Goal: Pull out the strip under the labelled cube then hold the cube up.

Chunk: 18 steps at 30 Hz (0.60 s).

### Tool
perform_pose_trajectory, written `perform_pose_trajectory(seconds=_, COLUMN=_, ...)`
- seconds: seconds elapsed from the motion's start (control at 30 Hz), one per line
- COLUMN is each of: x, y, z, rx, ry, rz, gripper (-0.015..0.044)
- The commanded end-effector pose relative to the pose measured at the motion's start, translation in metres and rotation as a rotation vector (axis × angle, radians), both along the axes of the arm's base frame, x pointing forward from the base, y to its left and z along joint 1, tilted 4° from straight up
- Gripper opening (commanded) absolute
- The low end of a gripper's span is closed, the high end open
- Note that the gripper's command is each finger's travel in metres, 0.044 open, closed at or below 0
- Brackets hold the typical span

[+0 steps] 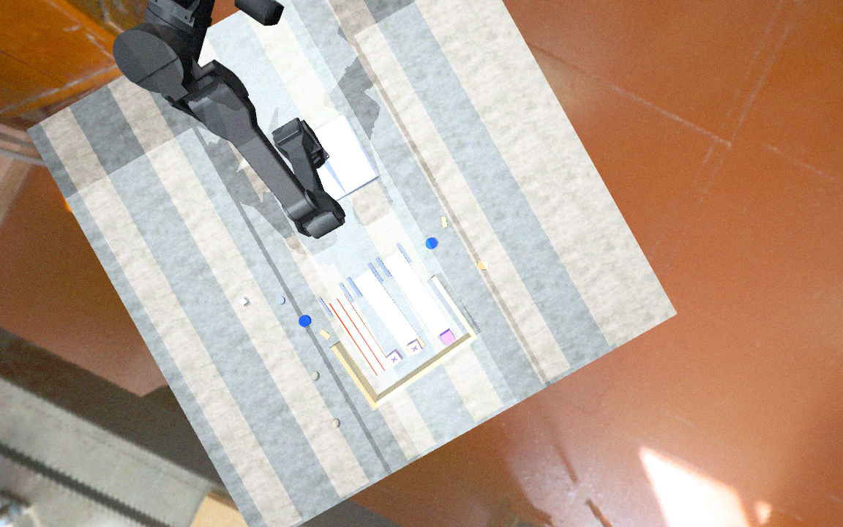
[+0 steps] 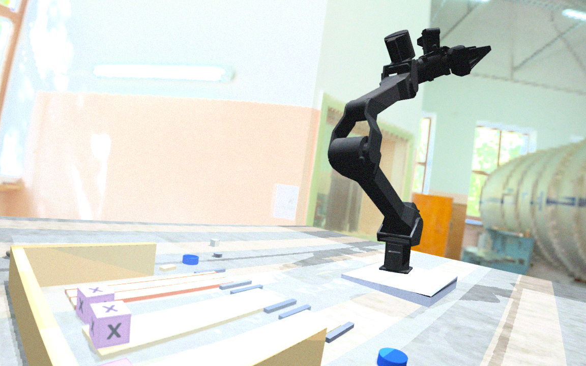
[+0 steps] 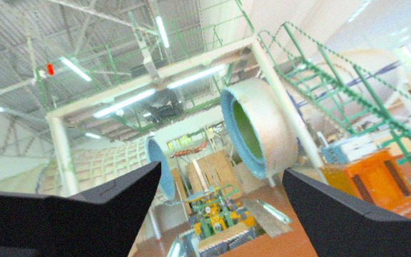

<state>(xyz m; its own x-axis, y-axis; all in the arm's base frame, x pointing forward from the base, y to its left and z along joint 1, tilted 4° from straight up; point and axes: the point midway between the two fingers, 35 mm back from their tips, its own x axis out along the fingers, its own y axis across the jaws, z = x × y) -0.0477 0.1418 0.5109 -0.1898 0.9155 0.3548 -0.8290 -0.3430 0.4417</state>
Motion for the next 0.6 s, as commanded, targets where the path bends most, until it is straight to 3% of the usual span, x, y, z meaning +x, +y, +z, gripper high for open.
perform_pose_trajectory(seconds=0.0, x=0.0, y=0.0, z=0.0, rx=0.001, ry=-0.003, rz=-0.006, gripper=0.04)
perform_pose_trajectory(seconds=0.57, x=0.045, y=0.062, z=-0.037, rx=-0.08, ry=-0.284, rz=-0.571, gripper=0.04)
